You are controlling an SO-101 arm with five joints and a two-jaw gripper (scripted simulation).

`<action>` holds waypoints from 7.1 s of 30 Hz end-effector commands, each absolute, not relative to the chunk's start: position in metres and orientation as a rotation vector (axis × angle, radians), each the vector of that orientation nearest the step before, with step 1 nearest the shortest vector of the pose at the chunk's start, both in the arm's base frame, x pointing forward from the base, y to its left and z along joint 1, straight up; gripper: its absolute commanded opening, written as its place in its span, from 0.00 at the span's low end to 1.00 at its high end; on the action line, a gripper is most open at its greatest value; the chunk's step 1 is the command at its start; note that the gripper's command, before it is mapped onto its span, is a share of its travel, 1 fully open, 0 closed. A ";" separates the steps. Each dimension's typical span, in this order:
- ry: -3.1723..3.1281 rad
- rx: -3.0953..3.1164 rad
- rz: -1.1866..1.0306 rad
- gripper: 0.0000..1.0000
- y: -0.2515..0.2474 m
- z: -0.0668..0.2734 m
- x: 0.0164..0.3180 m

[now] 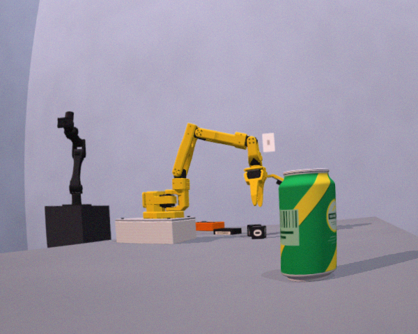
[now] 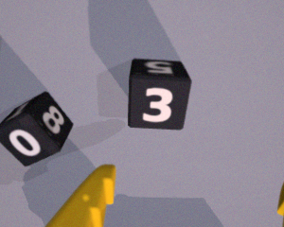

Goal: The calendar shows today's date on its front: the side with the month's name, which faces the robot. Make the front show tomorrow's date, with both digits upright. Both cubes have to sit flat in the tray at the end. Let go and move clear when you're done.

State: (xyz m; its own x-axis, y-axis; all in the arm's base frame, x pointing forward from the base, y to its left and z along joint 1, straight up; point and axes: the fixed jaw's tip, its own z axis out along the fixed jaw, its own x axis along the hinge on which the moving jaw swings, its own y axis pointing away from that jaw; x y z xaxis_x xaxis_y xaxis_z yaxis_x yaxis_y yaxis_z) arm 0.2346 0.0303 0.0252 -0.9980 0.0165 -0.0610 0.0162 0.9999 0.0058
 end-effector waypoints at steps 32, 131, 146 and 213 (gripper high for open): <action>2.629 -0.008 0.071 0.35 0.035 0.126 0.254; 2.190 -2.147 -0.094 0.35 0.017 0.011 0.219; 2.249 -2.205 0.011 0.35 0.012 -0.007 0.204; 2.249 -2.205 0.011 0.35 0.012 -0.047 0.203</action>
